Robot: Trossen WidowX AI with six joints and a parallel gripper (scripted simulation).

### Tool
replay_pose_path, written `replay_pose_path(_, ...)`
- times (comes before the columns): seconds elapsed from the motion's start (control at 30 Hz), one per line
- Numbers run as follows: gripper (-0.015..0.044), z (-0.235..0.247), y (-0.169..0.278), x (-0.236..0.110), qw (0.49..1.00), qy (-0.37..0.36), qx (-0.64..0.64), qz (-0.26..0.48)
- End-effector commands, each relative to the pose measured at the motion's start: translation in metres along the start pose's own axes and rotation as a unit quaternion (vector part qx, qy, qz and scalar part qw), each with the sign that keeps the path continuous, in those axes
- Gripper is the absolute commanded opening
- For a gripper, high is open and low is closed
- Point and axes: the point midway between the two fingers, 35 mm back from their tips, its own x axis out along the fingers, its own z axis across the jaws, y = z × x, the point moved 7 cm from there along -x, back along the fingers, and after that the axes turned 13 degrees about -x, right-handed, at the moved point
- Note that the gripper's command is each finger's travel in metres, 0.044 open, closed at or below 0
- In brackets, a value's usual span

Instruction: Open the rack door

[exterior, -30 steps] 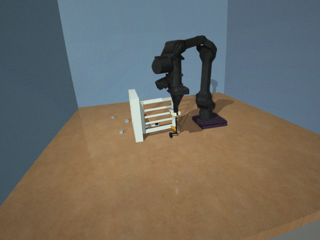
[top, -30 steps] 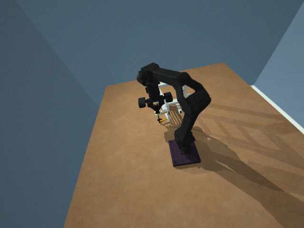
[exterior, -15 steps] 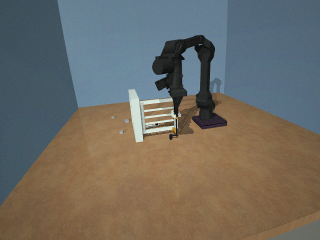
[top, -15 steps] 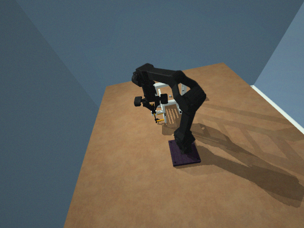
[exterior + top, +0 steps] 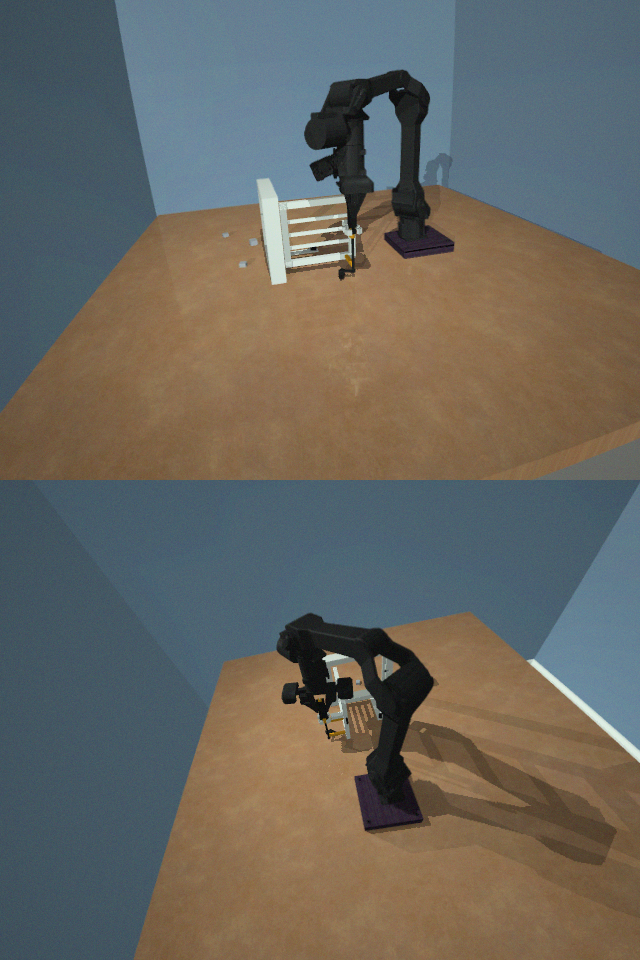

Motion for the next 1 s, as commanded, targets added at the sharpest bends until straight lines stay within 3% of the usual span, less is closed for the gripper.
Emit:
replay_pose_path(0.0, 0.0219, 0.000, 0.000, 0.000, 1.000, 0.001, 0.005, 0.000)
replay_pose_path(0.1, 0.0281, 0.000, 0.000, 0.000, 1.000, 0.001, 0.005, 0.000)
replay_pose_path(0.97, 0.0281, -0.001, 0.002, -0.035, 1.000, -0.011, 0.004, -0.019)
